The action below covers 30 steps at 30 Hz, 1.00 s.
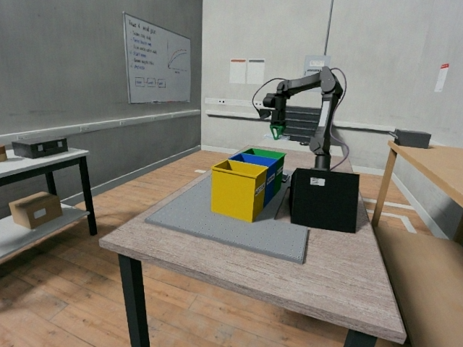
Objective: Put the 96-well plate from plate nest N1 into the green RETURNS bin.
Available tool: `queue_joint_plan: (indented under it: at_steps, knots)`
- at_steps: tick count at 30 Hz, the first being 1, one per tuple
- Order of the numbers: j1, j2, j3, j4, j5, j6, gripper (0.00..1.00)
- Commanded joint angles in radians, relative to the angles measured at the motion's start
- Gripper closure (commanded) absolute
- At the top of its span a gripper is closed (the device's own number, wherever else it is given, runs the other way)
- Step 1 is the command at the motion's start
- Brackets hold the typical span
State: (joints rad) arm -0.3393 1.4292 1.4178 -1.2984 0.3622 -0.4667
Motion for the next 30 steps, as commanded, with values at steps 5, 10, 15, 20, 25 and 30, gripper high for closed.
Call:
queue_joint_plan:
  at_steps: [5,10,15,20,25,30]
  knots:
    - [0.030,-0.031,0.021,-0.018,0.005,0.053,1.00]
    - [0.088,-0.037,-0.031,-0.023,0.024,0.144,1.00]
    - [0.125,-0.053,-0.077,0.004,0.032,0.184,1.00]
    - [0.187,-0.062,-0.111,0.000,0.044,0.249,1.00]
    - [0.252,-0.066,-0.141,-0.007,0.057,0.317,1.00]
    - [0.290,-0.066,-0.157,-0.012,0.064,0.359,1.00]
